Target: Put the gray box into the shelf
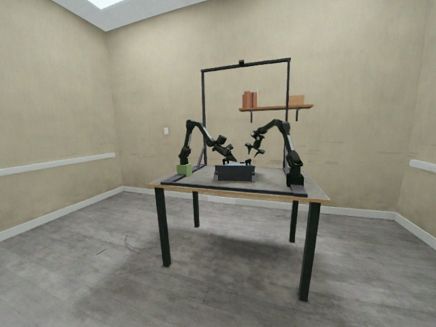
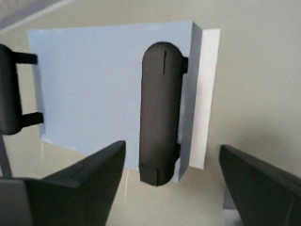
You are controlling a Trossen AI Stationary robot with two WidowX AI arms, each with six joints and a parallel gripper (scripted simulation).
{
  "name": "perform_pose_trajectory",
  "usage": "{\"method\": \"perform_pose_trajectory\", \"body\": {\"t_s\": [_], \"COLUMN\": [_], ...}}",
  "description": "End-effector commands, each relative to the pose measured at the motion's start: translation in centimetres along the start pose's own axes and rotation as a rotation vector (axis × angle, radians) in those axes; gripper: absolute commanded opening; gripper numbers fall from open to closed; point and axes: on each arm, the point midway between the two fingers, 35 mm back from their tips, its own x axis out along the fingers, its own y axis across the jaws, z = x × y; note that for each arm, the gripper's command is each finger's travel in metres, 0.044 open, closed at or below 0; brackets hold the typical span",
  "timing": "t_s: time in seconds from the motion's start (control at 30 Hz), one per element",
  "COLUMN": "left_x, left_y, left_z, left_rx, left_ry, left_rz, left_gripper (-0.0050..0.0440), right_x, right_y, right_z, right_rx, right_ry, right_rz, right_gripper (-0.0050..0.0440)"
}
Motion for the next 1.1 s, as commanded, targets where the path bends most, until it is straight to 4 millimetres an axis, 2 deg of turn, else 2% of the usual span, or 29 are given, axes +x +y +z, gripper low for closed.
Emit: {"method": "perform_pose_trajectory", "body": {"t_s": [0.0, 0.17, 0.23, 0.4, 0.5, 0.73, 0.8, 0.9, 1.0, 1.07], "left_x": [0.2, 1.0, 1.0, 1.6, 1.0, 1.2, 1.2, 1.2, 1.2, 1.2], "left_y": [1.5, 1.7, 1.7, 1.6, 1.9, 1.7, 1.7, 1.7, 1.5, 1.5], "left_z": [0.5, 0.6, 0.6, 0.6, 0.7, 0.6, 0.6, 0.6, 0.6, 0.6], "left_rx": [0.001, 0.006, 0.006, 0.009, 0.006, 0.007, 0.007, 0.007, 0.008, 0.008], "left_ry": [0.026, 0.051, 0.051, 0.06, 0.052, 0.055, 0.055, 0.055, 0.055, 0.055], "left_rz": [0.012, 0.005, 0.005, -0.006, 0.006, 0.002, 0.002, 0.002, -0.001, -0.001], "left_gripper": [0.0271, 0.0271, 0.0271, 0.0271, 0.0271, 0.0271, 0.0271, 0.0271, 0.0271, 0.0271], "right_x": [0.3, -0.9, -0.9, -3.3, -5.1, -10.5, -10.5, -14.0, -16.8, -18.2], "right_y": [4.3, 10.2, 10.2, 16.7, 19.8, 26.2, 26.2, 29.2, 31.2, 32.6], "right_z": [3.0, 4.7, 4.7, 6.2, 6.7, 7.2, 7.2, 7.1, 6.9, 5.8], "right_rx": [-0.085, -0.218, -0.218, -0.389, -0.486, -0.73, -0.73, -0.878, -0.985, -1.042], "right_ry": [0.035, 0.093, 0.093, 0.154, 0.18, 0.225, 0.225, 0.245, 0.254, 0.286], "right_rz": [0.076, 0.176, 0.176, 0.276, 0.321, 0.411, 0.411, 0.449, 0.472, 0.489], "right_gripper": [0.0271, 0.0271, 0.0271, 0.0271, 0.0271, 0.0271, 0.0271, 0.0271, 0.0271, 0.0271]}}
